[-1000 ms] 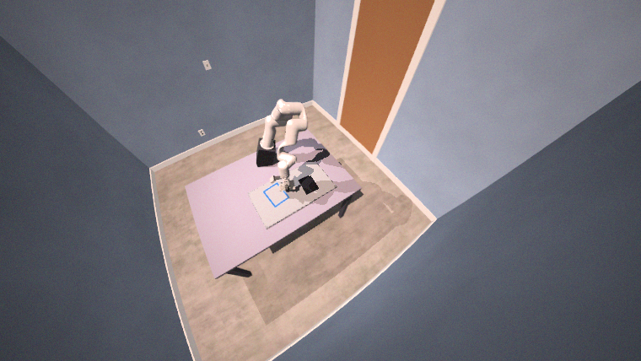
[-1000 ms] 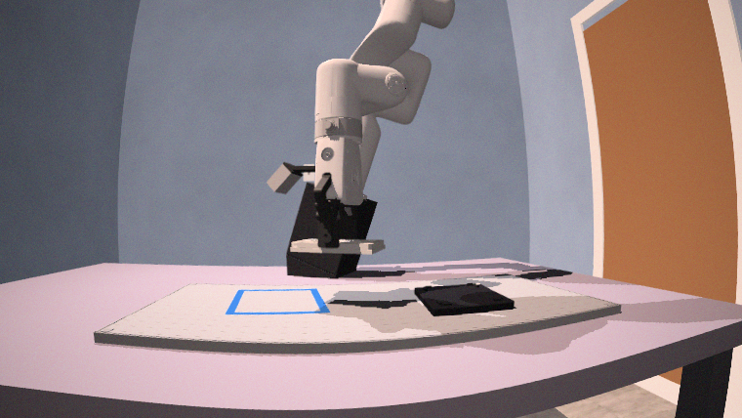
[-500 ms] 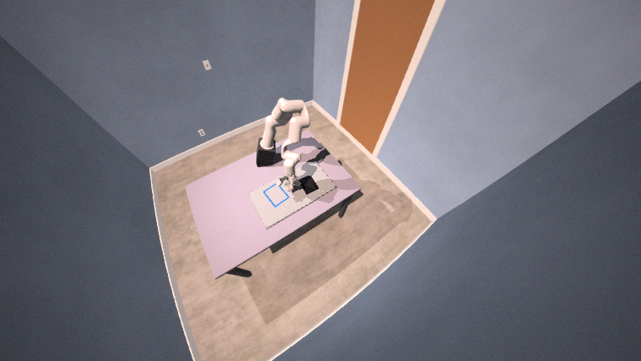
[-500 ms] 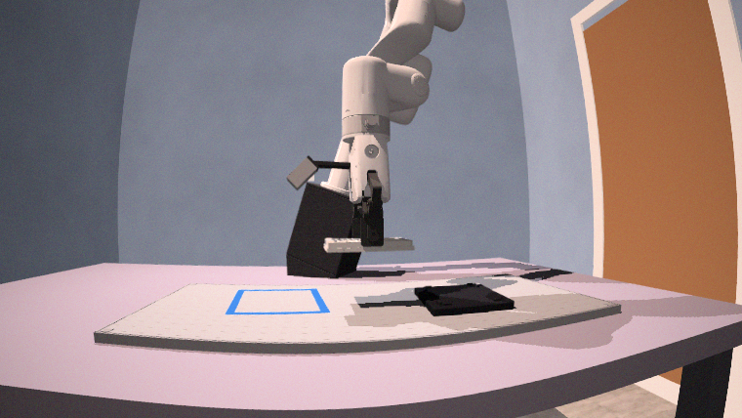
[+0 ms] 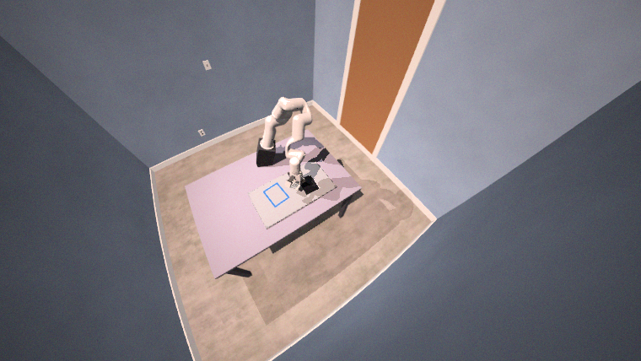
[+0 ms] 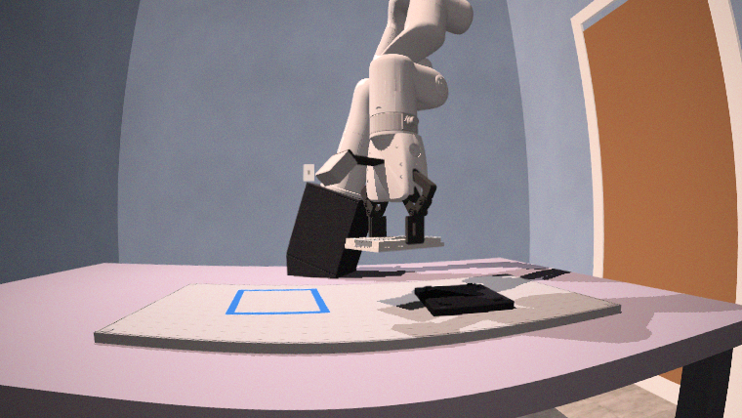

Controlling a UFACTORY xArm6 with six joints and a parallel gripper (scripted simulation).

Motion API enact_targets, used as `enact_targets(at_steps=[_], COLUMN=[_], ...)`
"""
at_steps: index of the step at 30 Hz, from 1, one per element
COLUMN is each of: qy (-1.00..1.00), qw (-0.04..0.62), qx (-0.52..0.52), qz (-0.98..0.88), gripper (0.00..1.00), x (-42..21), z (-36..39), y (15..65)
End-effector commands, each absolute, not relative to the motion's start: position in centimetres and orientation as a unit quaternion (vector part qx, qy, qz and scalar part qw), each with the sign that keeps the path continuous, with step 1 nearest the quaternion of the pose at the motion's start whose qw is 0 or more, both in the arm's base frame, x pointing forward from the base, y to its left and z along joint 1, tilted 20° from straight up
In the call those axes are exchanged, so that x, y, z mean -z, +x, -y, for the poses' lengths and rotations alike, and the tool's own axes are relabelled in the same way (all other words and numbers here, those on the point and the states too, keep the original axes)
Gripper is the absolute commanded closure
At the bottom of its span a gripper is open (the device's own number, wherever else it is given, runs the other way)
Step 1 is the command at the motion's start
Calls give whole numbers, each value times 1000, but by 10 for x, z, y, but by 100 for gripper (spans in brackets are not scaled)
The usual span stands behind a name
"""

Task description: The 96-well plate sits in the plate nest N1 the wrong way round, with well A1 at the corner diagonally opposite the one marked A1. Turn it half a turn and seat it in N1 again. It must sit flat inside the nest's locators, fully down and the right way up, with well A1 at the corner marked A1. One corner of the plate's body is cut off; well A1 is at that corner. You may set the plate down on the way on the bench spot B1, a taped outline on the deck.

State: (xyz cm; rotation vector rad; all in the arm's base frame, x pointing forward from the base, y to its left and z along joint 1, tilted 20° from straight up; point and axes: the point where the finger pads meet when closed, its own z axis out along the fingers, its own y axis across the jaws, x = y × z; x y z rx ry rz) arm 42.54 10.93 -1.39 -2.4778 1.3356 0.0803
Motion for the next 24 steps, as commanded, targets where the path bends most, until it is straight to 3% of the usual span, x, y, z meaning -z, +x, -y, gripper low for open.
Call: enact_targets(at_steps=[1,24], qy=[-907,-982], qw=[171,165], qx=[-9,45], qz=[-385,-83], gripper=[100,100], x=[6,-17], z=[-126,-185], y=[429,436])
